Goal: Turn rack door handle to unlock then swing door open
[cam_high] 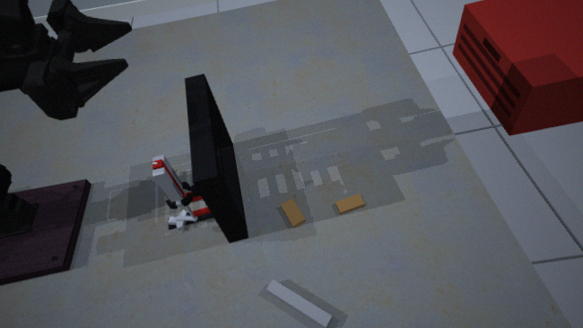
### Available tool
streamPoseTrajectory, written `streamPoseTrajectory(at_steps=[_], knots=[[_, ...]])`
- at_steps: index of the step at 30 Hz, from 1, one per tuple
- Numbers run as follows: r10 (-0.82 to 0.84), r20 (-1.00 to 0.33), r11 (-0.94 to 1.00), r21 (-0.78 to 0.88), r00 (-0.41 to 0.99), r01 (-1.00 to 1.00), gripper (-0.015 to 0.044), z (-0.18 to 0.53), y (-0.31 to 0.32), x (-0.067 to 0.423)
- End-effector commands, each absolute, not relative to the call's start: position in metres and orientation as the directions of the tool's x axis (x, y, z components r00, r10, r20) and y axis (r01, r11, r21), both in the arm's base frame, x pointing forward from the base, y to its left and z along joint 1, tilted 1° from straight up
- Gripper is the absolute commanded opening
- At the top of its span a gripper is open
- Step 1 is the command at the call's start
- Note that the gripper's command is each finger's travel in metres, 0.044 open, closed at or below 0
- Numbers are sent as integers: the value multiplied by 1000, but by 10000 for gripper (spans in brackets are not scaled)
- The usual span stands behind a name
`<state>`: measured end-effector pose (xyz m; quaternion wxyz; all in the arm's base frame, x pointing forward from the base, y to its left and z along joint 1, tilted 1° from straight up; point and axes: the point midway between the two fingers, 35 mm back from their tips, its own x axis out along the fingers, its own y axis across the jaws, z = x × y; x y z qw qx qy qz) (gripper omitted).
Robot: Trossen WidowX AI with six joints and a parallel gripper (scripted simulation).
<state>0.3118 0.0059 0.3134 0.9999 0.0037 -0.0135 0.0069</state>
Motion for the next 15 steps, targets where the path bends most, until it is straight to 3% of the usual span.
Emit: streamPoseTrajectory(at_steps=[1, 4, 15], knots=[[13, 24, 1000, 6, 1000, -13, 374, 313, 6, 312], [5, -24, 1000, -5, 1000, -5, 296, 311, 3, 318], [-31, -245, 998, -54, 969, 19, 296, 297, -11, 341]])
